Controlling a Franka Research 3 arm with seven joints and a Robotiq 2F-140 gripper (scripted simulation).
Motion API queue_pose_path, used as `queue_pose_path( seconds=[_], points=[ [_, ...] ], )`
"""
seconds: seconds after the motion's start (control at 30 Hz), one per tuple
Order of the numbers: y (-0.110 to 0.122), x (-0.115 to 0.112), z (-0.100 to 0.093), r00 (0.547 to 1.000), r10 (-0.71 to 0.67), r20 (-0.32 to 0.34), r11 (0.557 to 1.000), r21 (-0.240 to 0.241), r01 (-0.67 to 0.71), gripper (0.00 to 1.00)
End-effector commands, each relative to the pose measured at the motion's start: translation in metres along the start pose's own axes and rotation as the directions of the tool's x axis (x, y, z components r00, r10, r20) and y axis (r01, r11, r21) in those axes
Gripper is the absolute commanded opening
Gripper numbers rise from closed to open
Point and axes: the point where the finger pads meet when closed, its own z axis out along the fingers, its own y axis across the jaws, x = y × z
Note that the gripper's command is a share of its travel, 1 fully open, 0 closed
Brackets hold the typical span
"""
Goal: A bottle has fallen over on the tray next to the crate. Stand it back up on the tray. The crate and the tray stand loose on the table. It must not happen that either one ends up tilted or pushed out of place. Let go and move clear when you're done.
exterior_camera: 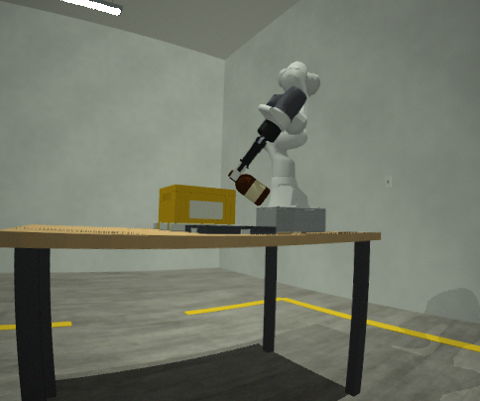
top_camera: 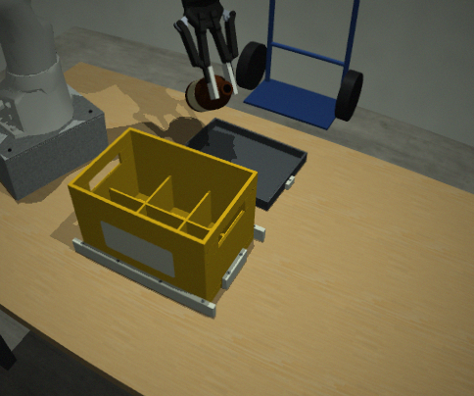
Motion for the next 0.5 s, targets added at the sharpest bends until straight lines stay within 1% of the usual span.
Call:
queue_pose_path(
  seconds=[0.0,0.27,0.47],
  points=[
    [0.0005,0.0031,-0.0003,0.998,0.050,-0.030,0.999,0.000,-0.050,0.00],
    [-0.0001,0.0028,-0.0008,0.997,0.051,-0.066,0.999,0.004,-0.051,0.00],
    [-0.0005,0.0027,-0.0011,0.996,0.052,-0.078,0.999,0.007,-0.051,0.00]
  ],
)
